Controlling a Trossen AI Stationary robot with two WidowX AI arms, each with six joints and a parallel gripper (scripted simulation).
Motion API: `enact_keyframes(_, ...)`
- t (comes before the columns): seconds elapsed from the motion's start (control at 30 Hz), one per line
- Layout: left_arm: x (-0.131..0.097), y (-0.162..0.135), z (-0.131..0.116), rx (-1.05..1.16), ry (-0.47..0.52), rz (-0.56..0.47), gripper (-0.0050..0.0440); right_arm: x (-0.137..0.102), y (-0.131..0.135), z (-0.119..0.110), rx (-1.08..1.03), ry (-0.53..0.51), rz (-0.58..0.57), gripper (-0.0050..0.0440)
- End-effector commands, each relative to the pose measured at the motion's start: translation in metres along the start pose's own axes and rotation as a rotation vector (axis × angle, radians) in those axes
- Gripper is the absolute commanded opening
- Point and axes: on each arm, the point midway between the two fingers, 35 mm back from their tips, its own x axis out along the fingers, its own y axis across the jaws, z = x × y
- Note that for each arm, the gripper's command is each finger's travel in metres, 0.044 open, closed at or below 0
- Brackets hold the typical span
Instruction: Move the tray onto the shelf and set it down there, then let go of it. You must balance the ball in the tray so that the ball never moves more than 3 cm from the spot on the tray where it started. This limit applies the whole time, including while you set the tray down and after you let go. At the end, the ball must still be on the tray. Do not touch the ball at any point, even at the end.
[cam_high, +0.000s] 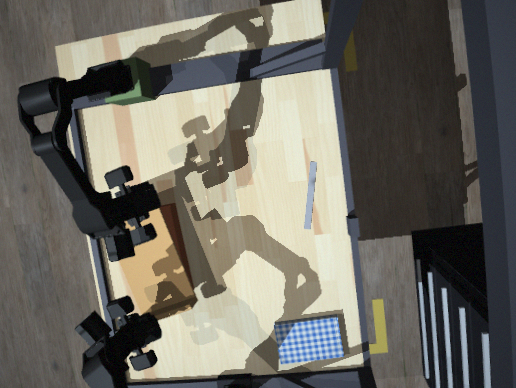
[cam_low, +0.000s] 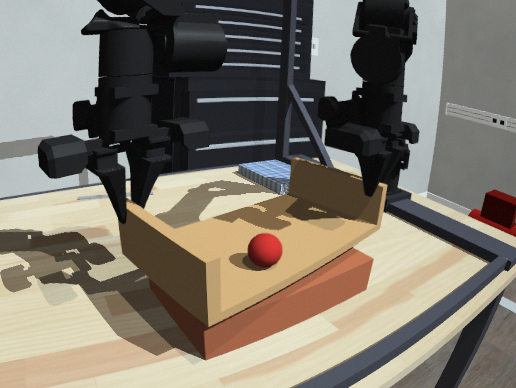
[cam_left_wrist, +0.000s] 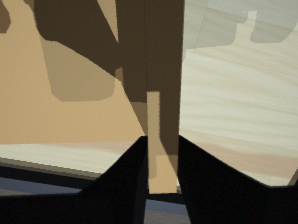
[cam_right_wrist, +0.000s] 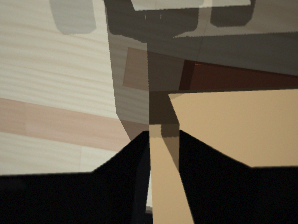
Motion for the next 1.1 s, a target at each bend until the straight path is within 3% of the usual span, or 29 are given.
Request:
enact_keyframes(0.0, -0.011, 0.002, 0.0, 0.004, 0.011, 0.044, 0.0068, -0.002, -0.003, -0.001, 0.0, -0.004, -0.018, 0.0068)
enact_keyframes(0.23, -0.012, 0.003, -0.001, 0.003, 0.012, 0.052, 0.0068, -0.007, -0.009, -0.001, -0.005, -0.001, -0.04, 0.0068)
enact_keyframes(0.63, 0.002, 0.002, 0.0, -0.001, 0.011, 0.034, 0.0068, 0.008, -0.003, -0.001, -0.002, -0.005, -0.016, 0.0068)
enact_keyframes(1.07, 0.01, 0.005, -0.001, 0.004, 0.01, 0.03, 0.0068, 0.009, -0.003, -0.002, -0.002, -0.002, -0.039, 0.0068)
